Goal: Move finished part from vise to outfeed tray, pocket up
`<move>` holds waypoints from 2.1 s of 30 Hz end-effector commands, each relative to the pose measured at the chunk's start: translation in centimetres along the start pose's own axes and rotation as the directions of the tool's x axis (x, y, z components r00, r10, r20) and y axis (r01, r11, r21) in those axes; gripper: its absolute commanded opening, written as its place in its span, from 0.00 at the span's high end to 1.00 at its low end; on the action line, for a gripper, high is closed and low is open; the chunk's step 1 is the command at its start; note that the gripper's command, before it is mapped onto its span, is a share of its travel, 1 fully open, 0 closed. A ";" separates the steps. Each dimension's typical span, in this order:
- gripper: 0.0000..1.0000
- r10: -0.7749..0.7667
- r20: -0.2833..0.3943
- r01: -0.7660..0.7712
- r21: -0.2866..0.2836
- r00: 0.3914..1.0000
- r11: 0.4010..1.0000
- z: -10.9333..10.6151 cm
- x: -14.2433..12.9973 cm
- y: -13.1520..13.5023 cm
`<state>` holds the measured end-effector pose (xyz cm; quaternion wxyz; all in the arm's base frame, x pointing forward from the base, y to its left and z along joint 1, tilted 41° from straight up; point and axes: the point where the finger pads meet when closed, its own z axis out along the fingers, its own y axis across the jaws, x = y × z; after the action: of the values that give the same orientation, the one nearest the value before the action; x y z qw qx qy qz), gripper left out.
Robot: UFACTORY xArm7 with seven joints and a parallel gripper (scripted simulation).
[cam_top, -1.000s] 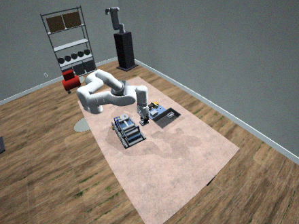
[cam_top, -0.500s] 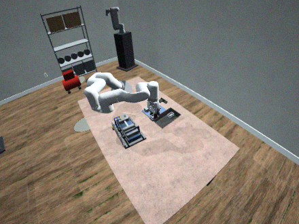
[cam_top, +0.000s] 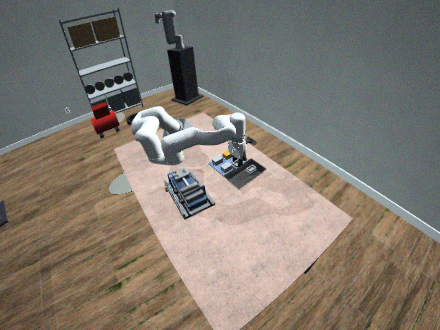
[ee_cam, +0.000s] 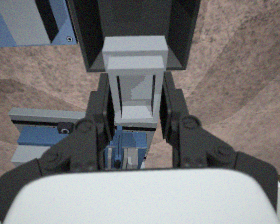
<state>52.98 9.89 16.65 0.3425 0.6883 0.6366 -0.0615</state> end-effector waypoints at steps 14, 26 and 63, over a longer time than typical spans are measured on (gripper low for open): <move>1.00 0.003 0.001 -0.003 0.001 1.000 1.000 -0.1 0.9 0.2; 1.00 0.003 0.001 -0.003 0.001 1.000 1.000 0.0 0.9 0.2; 1.00 0.002 0.001 -0.002 0.001 1.000 1.000 4.6 0.9 0.2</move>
<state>54.65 8.43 13.29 0.3420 0.6897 0.6350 -0.0639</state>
